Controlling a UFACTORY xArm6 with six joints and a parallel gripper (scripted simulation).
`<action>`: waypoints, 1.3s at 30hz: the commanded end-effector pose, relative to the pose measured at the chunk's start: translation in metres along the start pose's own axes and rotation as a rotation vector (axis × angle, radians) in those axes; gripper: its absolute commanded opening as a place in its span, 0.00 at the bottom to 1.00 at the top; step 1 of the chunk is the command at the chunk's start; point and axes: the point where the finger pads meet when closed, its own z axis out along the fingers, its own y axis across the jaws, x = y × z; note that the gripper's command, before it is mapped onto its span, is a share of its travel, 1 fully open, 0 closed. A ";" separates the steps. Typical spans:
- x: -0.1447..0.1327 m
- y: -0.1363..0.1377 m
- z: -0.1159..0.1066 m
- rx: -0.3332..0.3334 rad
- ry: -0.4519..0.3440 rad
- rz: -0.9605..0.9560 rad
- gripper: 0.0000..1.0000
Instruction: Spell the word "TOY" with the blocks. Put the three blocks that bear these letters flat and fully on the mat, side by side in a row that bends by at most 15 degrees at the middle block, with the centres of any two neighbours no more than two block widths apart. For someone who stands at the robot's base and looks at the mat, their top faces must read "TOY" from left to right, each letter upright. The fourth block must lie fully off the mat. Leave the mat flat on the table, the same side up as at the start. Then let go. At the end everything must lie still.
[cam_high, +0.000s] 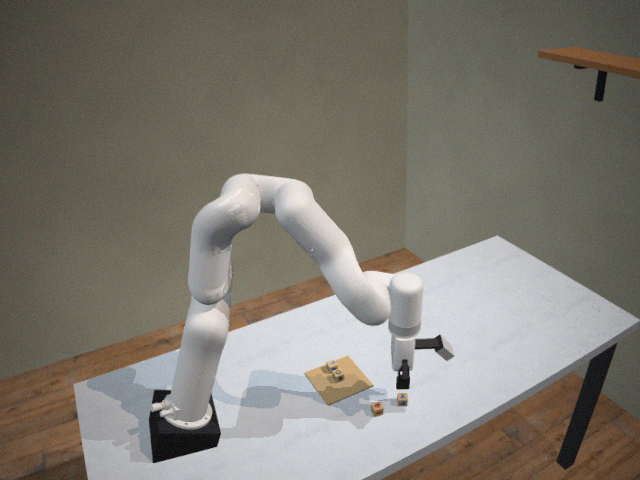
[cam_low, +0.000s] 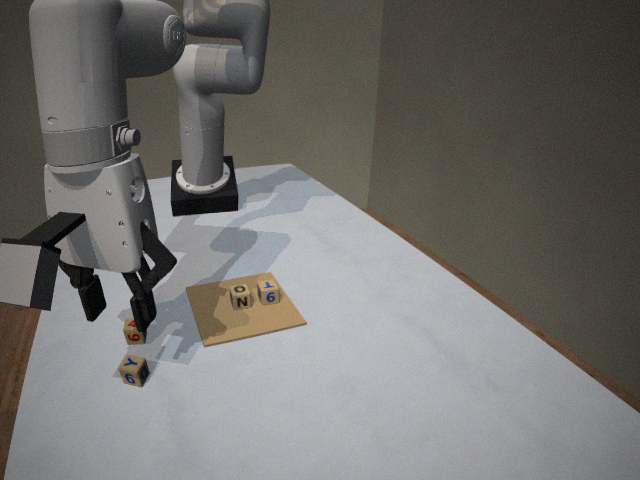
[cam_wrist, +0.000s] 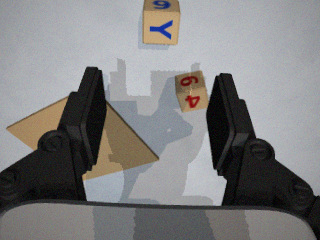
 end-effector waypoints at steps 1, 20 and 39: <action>0.002 0.000 -0.001 0.002 0.004 -0.001 0.63; 0.002 0.000 -0.001 0.002 0.004 -0.001 0.63; 0.002 0.000 0.002 0.002 0.003 -0.003 0.63</action>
